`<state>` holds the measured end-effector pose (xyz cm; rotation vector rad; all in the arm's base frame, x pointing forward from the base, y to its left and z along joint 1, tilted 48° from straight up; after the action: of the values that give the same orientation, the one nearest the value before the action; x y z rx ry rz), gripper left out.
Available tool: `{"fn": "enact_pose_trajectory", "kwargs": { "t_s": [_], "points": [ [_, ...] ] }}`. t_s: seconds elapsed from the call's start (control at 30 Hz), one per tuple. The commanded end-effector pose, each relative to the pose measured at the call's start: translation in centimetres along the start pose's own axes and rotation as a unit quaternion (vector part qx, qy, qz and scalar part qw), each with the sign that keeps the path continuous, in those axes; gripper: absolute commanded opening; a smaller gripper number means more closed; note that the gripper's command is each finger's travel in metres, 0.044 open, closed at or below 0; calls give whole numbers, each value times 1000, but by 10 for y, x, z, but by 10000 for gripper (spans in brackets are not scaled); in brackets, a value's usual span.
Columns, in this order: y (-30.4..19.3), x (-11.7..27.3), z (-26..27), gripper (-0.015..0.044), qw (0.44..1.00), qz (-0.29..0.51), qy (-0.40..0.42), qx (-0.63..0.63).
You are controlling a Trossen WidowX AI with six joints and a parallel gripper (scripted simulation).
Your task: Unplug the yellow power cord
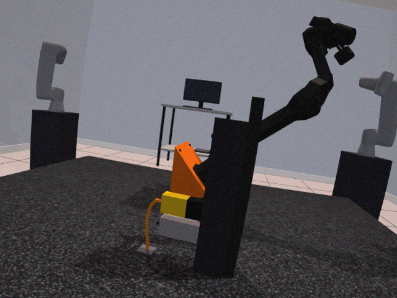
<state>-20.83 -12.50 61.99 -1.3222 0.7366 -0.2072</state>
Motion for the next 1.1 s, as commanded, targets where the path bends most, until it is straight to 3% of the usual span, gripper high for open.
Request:
{"fn": "enact_pose_trajectory", "kwargs": {
  "t_s": [0.0,0.27,0.67,1.07],
  "points": [
    [0,0,-1,374,1000,1,-1,1],
    [0,31,-50,164,989,55,-95,96],
    [14,122,-129,160,916,171,-277,234],
    [37,252,-179,160,755,337,-444,345]
  ]
}}
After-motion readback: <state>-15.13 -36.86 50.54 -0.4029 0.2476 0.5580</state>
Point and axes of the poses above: the point midway between the two fingers, 35 mm back from their tips, its own x axis back along the fingers, its own z axis across the jaws, y = z × x, the point moved 7 cm from there along x, back along the fingers, and after that the axes turned 15 degrees about x, right-handed, at the moved point
